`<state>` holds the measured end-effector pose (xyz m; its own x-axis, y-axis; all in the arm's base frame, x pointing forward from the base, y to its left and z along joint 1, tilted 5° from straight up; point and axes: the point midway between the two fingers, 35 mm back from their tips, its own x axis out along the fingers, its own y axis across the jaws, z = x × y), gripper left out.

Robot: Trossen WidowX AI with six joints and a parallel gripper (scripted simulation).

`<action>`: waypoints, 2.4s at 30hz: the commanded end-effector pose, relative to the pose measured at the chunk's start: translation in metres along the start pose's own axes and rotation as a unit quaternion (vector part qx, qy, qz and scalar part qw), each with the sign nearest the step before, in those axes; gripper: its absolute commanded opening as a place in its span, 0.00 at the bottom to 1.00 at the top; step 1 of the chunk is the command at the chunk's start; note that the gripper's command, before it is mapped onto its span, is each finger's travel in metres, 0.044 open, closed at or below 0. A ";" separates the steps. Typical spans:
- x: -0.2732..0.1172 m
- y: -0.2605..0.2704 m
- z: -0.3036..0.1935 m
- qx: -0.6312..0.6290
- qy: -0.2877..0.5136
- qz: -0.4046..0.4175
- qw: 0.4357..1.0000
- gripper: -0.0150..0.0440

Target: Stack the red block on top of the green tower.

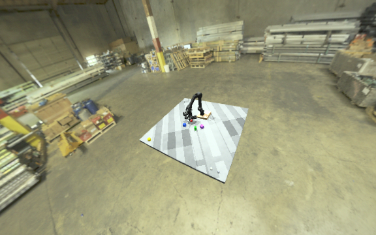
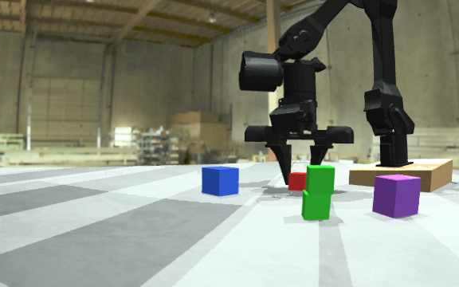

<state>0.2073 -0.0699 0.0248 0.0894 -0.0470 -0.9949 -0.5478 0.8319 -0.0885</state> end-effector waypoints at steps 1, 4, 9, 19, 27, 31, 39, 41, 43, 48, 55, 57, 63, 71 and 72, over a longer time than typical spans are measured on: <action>0.000 0.000 0.000 -0.002 0.000 -0.001 1.000 0.45; 0.000 0.000 0.000 -0.002 0.000 -0.001 1.000 0.42; -0.001 0.000 0.000 -0.002 0.000 -0.001 1.000 0.33; -0.043 0.000 0.000 -0.002 0.000 -0.001 1.000 0.25; -0.082 0.000 0.001 -0.002 0.000 -0.001 1.000 0.25; -0.101 0.000 0.001 -0.002 0.000 -0.001 1.000 0.25; -0.116 -0.001 0.002 -0.003 -0.001 -0.001 1.000 0.25; -0.119 -0.001 0.002 -0.002 0.000 -0.001 1.000 0.25; -0.120 -0.001 0.002 -0.002 0.000 -0.001 1.000 0.25; -0.122 0.000 0.022 -0.001 0.000 0.000 1.000 0.25; -0.124 0.005 0.056 -0.001 -0.001 0.002 1.000 0.25; -0.124 0.008 0.066 -0.001 -0.002 0.002 1.000 0.25; -0.125 0.019 0.095 -0.001 -0.002 0.003 1.000 0.25; -0.125 0.039 0.133 -0.001 -0.004 0.003 1.000 0.25; -0.125 0.043 0.137 -0.001 -0.004 0.003 1.000 0.25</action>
<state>0.2804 0.0352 0.1534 0.0936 -0.0317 -0.9951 -0.5518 0.8303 -0.0783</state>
